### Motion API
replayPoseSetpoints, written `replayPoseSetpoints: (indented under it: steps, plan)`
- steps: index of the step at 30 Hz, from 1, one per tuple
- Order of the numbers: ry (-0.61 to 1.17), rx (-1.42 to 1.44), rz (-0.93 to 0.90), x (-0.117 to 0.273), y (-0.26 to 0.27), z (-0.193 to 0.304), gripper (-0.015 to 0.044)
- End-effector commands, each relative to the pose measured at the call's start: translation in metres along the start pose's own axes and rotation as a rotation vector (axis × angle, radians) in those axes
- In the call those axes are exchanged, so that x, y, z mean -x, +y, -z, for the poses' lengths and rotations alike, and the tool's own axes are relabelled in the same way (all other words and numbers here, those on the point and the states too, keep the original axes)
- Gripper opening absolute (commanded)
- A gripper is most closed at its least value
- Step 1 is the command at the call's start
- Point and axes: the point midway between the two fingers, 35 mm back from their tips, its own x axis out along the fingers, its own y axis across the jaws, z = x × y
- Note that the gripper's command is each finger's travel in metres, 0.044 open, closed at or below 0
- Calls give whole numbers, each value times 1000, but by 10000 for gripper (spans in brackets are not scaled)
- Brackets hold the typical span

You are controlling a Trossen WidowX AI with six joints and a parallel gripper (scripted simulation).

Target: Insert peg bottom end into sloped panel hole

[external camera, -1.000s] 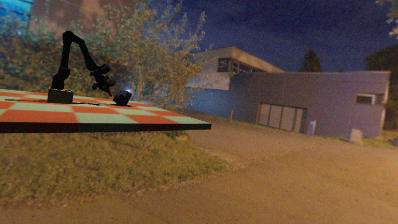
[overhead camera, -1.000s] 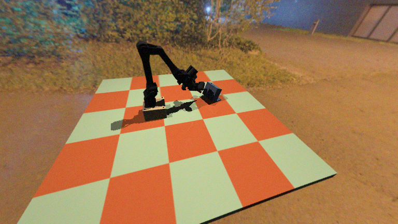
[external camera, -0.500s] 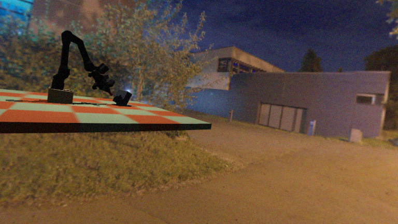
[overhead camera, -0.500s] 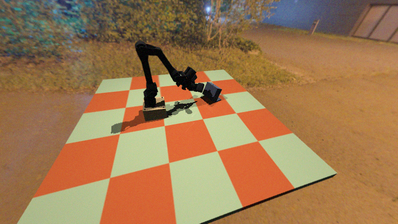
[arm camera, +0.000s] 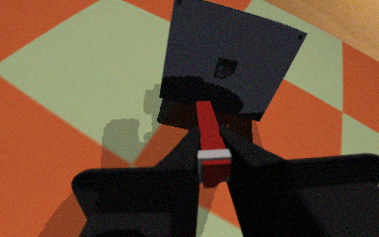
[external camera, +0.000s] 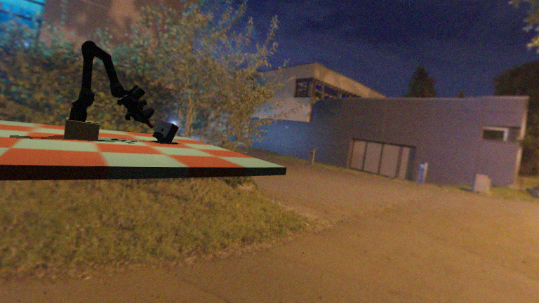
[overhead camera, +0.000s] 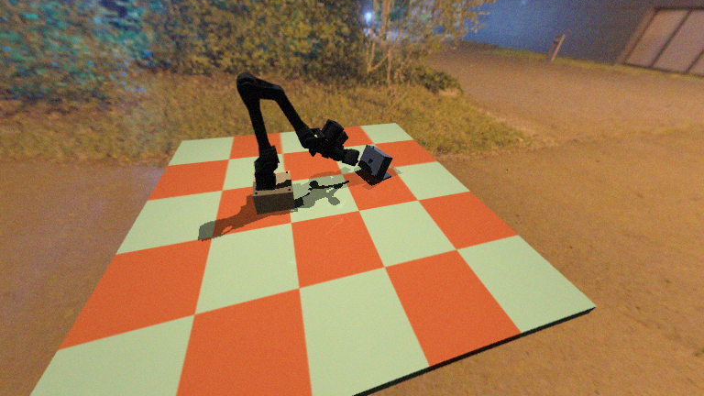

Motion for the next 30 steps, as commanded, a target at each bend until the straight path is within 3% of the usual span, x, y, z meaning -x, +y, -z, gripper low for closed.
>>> replayPoseSetpoints:
  steps: [1, 30]
  plan:
    - [-20, -38, 8, 4, 0, 3, 0]
    - [-115, -178, 52, 10, -9, 2, 0]
